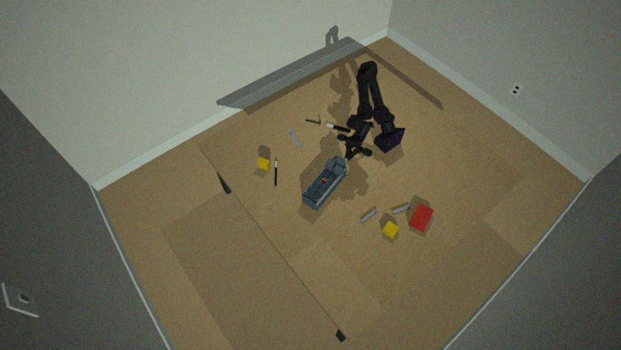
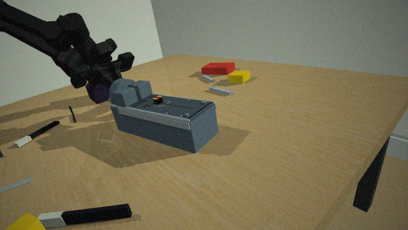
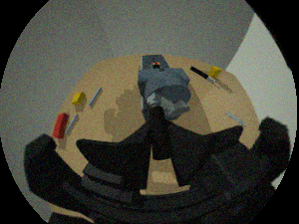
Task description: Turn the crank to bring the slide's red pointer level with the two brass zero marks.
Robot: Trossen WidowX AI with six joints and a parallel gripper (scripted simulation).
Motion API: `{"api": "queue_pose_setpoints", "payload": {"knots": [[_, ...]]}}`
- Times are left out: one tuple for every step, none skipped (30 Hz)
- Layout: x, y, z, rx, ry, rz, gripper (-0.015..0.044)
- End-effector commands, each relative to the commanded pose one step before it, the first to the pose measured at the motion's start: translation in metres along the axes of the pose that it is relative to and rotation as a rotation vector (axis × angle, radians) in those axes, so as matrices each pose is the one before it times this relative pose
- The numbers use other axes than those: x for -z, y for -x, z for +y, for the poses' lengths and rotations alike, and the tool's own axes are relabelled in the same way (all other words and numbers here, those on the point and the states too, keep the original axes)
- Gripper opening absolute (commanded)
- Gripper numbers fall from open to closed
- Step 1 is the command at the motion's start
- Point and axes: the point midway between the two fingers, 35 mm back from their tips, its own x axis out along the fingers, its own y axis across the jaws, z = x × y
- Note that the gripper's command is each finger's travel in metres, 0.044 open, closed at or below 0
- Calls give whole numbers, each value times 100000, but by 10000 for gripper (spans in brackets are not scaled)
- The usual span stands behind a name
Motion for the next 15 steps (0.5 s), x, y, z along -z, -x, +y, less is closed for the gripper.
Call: {"api": "queue_pose_setpoints", "payload": {"knots": [[497, -501, 633, -1687, 882, 1098, 0], [55, -57, 29, 2, 2, 1, 0], [59, -59, 34, 1, 2, 1, 0], [62, -62, 33, 2, 2, 1, 0], [64, -65, 31, 2, 2, 1, 0], [67, -68, 27, 2, 2, 1, 0], [70, -71, 25, 3, 3, 1, 0], [72, -73, 24, 3, 3, 1, 0], [75, -75, 20, 3, 3, 1, 0], [43, -45, -9, 3, 3, 1, 0], [11, -15, -30, 2, 2, 0, 0], [5, -10, -27, 2, 1, 0, 0], [-1, -6, -19, 1, 1, 0, 0], [-8, -5, -17, 1, 0, 0, 0], [0, 0, 0, 0, 0, 0, 0]]}}
